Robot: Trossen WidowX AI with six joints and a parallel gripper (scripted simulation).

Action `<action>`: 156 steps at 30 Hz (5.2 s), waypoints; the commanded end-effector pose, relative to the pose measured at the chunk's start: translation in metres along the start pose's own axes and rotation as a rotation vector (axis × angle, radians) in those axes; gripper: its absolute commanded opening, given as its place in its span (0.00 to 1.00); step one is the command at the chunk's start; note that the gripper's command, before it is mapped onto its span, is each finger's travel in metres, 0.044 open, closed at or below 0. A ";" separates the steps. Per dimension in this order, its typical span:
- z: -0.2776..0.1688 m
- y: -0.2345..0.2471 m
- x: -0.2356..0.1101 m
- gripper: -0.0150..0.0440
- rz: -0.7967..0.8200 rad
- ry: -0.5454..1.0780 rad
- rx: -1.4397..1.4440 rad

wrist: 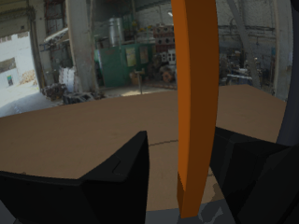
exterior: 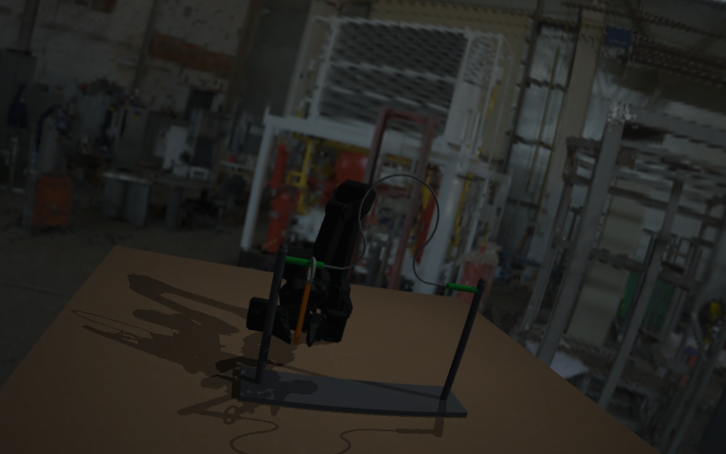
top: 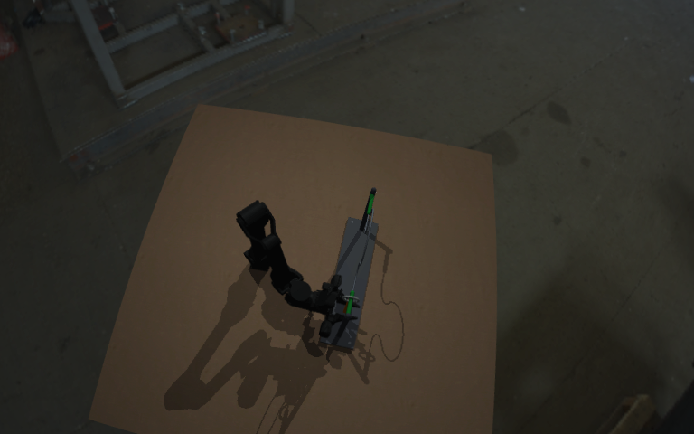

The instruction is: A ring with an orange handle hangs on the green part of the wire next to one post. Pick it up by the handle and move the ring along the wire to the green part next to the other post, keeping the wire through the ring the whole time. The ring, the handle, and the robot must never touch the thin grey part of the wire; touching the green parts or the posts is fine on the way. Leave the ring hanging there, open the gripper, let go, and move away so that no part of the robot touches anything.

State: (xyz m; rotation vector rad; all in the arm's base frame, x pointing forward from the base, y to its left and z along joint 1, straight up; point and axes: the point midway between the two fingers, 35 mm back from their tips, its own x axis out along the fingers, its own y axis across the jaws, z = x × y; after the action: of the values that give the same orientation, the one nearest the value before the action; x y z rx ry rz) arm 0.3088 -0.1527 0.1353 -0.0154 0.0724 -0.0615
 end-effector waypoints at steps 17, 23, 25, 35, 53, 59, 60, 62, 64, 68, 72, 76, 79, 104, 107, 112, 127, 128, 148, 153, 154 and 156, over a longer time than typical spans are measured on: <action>0.000 0.000 0.000 0.17 0.000 0.000 0.000; 0.000 0.000 0.000 0.00 0.000 0.000 0.000; 0.000 0.000 0.000 0.00 0.000 0.000 0.000; 0.011 -0.001 -0.001 0.00 -0.005 0.000 0.002; 0.012 0.000 -0.001 0.00 -0.005 0.000 0.003; 0.012 0.006 -0.001 0.00 -0.005 -0.001 0.004; 0.012 0.007 -0.001 0.00 -0.005 -0.001 0.004; 0.012 0.009 -0.001 0.00 -0.005 -0.002 0.005; 0.012 0.011 -0.001 0.00 -0.005 -0.002 0.005; 0.012 0.015 0.000 0.00 -0.005 -0.002 0.006; 0.013 0.019 0.000 0.00 -0.005 -0.003 0.008; 0.013 0.023 0.000 0.00 -0.005 -0.003 0.012; 0.013 0.027 0.000 0.00 -0.004 -0.003 0.016; 0.017 0.075 0.000 0.00 0.013 -0.006 0.220; 0.019 0.085 0.000 0.00 0.018 -0.007 0.274; 0.024 0.101 -0.001 0.00 0.026 -0.007 0.378; 0.045 0.137 -0.012 0.00 0.077 0.075 0.629; 0.046 0.140 -0.014 0.00 0.084 0.087 0.648; 0.111 0.180 -0.062 0.00 0.349 0.402 1.116; 0.131 0.184 -0.071 0.00 0.425 0.442 1.240; 0.135 0.185 -0.071 0.00 0.433 0.441 1.264; 0.142 0.187 -0.072 0.00 0.450 0.437 1.311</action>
State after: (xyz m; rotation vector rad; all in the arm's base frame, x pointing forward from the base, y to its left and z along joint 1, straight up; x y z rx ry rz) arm 0.2608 0.0371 0.2680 1.2591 0.4565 0.3190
